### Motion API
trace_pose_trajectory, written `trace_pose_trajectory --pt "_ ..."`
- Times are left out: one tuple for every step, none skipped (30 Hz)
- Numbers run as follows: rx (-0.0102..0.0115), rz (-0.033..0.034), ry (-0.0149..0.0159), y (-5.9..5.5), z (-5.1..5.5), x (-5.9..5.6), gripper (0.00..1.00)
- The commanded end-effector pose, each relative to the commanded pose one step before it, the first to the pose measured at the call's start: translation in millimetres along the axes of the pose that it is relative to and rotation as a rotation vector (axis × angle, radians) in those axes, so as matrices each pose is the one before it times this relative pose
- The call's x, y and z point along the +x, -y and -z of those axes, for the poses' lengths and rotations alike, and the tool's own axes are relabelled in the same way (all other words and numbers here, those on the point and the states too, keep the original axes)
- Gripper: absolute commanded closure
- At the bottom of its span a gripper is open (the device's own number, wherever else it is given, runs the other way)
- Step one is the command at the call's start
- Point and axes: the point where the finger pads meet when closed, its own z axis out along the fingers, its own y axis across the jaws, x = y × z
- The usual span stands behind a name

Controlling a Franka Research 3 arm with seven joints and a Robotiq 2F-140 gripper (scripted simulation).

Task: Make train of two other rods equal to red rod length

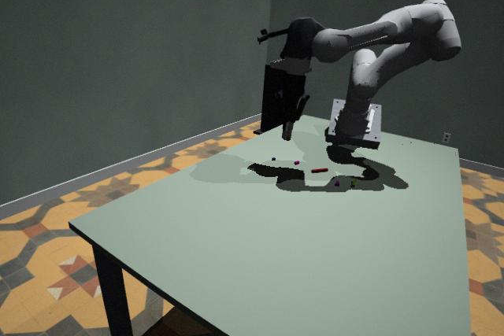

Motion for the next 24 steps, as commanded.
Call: trace_pose_trajectory --pt "-0.00974 -0.16723 0.00075 -2.78 -0.86 -3.83 0.97" --pt "-0.00012 -0.01640 -0.00002 -0.18 -0.13 -0.19 0.97" --pt "-0.00012 -0.01639 -0.00002 -0.18 -0.13 -0.19 0.97" --pt "-0.00012 -0.01636 -0.00002 -0.18 -0.13 -0.18 0.97" --pt "-0.00012 -0.01638 -0.00002 -0.19 -0.13 -0.18 0.97" --pt "0.00000 0.00000 0.00000 0.00 0.00 0.00 0.97" --pt "0.00000 0.00000 0.00000 0.00 0.00 0.00 0.97" --pt "-0.00034 -0.04397 -0.00007 -0.51 -0.37 -0.47 0.97" --pt "-0.00013 -0.01606 -0.00003 -0.19 -0.14 -0.16 0.97" --pt "-0.00013 -0.01646 -0.00003 -0.20 -0.15 -0.16 0.97" --pt "-0.00013 -0.01635 -0.00003 -0.20 -0.15 -0.16 0.97" --pt "-0.00014 -0.01630 -0.00003 -0.20 -0.15 -0.15 0.97" --pt "-0.00014 -0.01625 -0.00004 -0.21 -0.15 -0.15 0.97" --pt "-0.00014 -0.01631 -0.00004 -0.21 -0.15 -0.14 0.97" --pt "-0.00014 -0.01628 -0.00004 -0.21 -0.16 -0.14 0.97" --pt "-0.00014 -0.01628 -0.00004 -0.21 -0.16 -0.14 0.97" --pt "-0.00014 -0.01630 -0.00004 -0.21 -0.16 -0.13 0.97" --pt "-0.00014 -0.01628 -0.00005 -0.22 -0.16 -0.13 0.97" --pt "-0.00015 -0.01629 -0.00005 -0.22 -0.17 -0.12 0.97" --pt "-0.00015 -0.01628 -0.00005 -0.22 -0.17 -0.12 0.97" --pt "-0.00015 -0.01626 -0.00005 -0.22 -0.17 -0.12 0.97" --pt "-0.00015 -0.01625 -0.00006 -0.22 -0.17 -0.11 0.97" --pt "0.00000 0.00000 0.00000 0.00 0.00 0.00 0.97" --pt "0.00000 0.00000 0.00000 0.00 0.00 0.00 0.97"
